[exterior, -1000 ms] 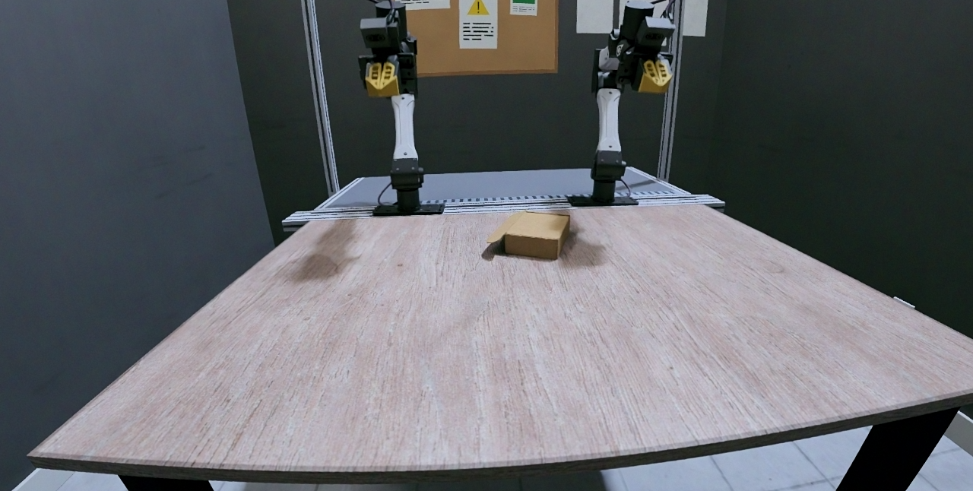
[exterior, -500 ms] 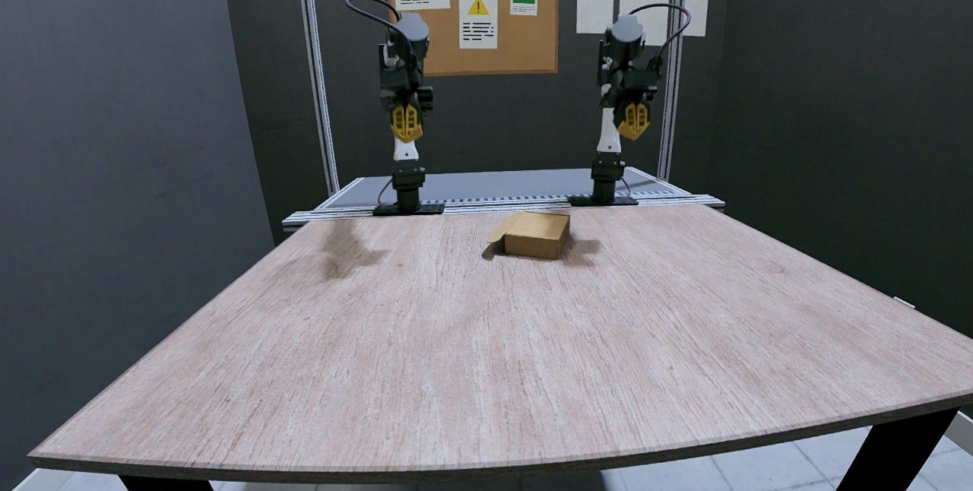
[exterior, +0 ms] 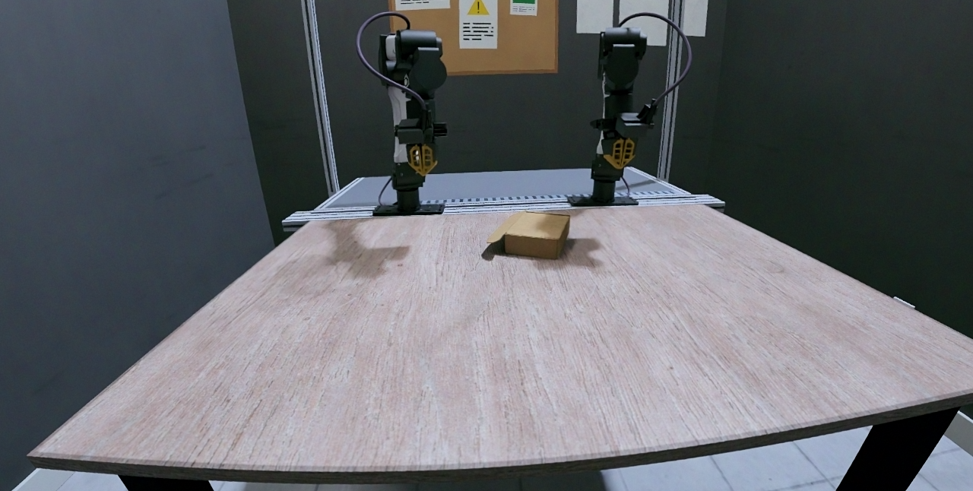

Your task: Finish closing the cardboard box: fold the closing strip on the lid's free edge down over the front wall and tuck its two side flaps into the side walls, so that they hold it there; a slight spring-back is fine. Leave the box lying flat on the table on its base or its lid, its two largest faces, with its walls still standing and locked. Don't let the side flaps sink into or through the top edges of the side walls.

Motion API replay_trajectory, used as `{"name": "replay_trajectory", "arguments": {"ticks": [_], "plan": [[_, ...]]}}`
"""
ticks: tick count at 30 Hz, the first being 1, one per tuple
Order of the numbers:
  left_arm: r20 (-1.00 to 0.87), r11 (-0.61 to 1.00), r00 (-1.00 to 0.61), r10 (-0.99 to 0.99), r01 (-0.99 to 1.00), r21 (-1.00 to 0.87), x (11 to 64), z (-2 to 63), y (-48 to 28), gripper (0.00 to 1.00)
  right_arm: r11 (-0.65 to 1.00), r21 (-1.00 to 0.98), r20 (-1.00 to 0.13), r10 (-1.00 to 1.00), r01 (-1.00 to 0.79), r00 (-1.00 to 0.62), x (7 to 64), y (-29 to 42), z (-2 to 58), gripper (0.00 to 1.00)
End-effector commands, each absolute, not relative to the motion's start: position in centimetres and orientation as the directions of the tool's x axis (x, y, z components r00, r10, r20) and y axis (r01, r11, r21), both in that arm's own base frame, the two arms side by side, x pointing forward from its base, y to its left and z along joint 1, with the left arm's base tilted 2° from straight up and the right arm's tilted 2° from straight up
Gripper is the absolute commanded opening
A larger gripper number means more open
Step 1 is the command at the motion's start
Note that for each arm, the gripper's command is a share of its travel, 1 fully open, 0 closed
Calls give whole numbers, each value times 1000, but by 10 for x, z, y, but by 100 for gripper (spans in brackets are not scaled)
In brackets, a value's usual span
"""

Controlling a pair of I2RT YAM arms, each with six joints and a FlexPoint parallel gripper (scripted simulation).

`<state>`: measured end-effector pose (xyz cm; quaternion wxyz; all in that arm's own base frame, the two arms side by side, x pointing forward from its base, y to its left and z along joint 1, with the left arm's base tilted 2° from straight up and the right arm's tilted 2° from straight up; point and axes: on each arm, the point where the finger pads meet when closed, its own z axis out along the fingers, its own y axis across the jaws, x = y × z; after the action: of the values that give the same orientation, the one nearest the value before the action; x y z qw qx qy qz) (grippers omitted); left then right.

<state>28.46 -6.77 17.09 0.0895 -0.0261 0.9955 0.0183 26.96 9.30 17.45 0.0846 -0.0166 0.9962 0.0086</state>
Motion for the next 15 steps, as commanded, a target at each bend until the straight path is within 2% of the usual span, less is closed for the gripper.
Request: {"name": "replay_trajectory", "arguments": {"ticks": [1, 4, 15], "plan": [[-64, 998, -996, -57, -58, 24, 275, 173, -67, 0, 999, 30, -54, -24, -25, -998, 261, 91, 178, 0], [-9, 998, -998, -59, -59, 24, 275, 173, -67, 0, 999, 31, -9, -25, -25, -1000, 261, 91, 177, 0], [-5, 998, -999, -52, -52, 25, 269, 172, -69, 0, 999, 24, -10, -25, -25, -1000, 239, 66, 176, 0]]}}
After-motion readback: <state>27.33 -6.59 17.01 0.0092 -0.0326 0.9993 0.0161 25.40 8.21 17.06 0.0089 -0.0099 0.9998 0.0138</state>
